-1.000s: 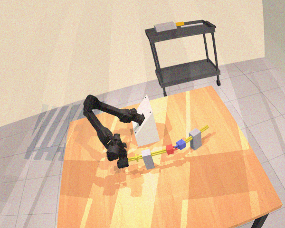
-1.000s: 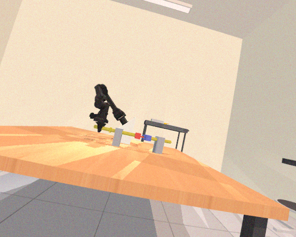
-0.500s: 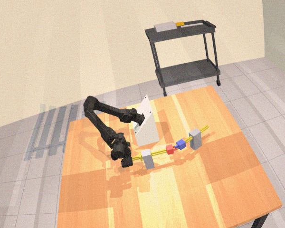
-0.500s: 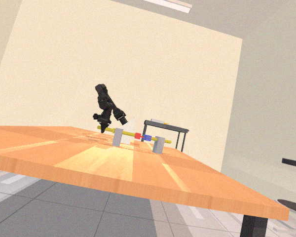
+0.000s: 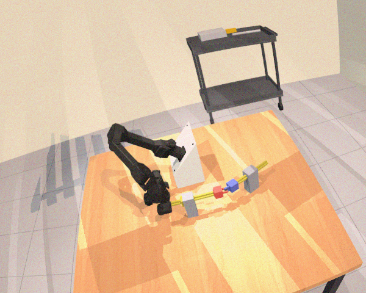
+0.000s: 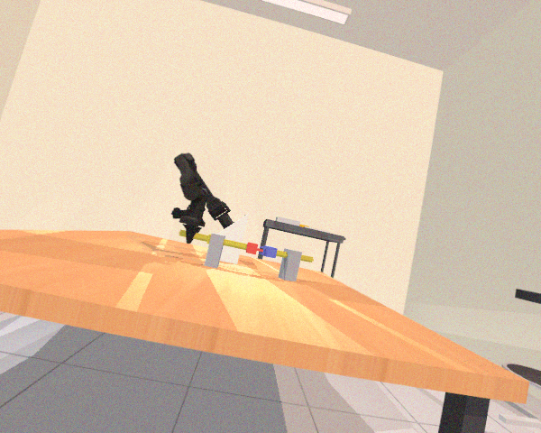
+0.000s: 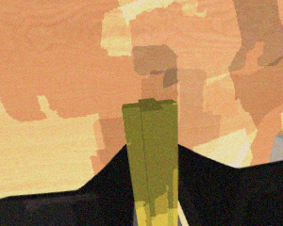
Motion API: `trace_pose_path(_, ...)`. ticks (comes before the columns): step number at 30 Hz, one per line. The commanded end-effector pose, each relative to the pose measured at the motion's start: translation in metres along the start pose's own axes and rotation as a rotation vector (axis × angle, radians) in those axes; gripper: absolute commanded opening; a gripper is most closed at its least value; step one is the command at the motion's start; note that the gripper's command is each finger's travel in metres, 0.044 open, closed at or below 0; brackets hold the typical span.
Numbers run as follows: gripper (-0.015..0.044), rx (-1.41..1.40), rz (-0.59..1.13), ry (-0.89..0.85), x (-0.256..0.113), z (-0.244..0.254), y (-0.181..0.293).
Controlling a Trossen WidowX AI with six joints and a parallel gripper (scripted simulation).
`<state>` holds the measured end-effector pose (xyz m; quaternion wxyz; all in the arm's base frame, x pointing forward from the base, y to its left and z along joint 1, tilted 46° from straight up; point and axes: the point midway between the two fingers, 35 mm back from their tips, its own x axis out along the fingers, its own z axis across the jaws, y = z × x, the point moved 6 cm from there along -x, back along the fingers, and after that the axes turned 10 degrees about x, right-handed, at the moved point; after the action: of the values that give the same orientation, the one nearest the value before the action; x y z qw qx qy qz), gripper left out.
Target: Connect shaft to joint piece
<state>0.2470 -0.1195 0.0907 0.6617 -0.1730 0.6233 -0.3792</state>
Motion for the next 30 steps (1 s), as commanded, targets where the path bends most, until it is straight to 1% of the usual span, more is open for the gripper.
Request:
trace_pose_path(1,0.0026,0.0,0.001,-0.001,-0.0002,0.0001,-0.0002)
trace_pose_path(2,0.0053,0.0,0.001,-0.001,-0.0002,0.0001,-0.0002)
trace_pose_path(3,0.0067,0.0,0.001,-0.001,-0.0002,0.0001,-0.0002)
trace_pose_path(8,0.0067,0.0,0.001,-0.001,-0.0002,0.0001,-0.0002)
trace_pose_path(22,0.0434,0.0,0.001,-0.001,-0.0002,0.0001,-0.0002)
trace_pose_path(30,0.044,0.0,0.001,-0.001,-0.0002,0.0001,-0.0002)
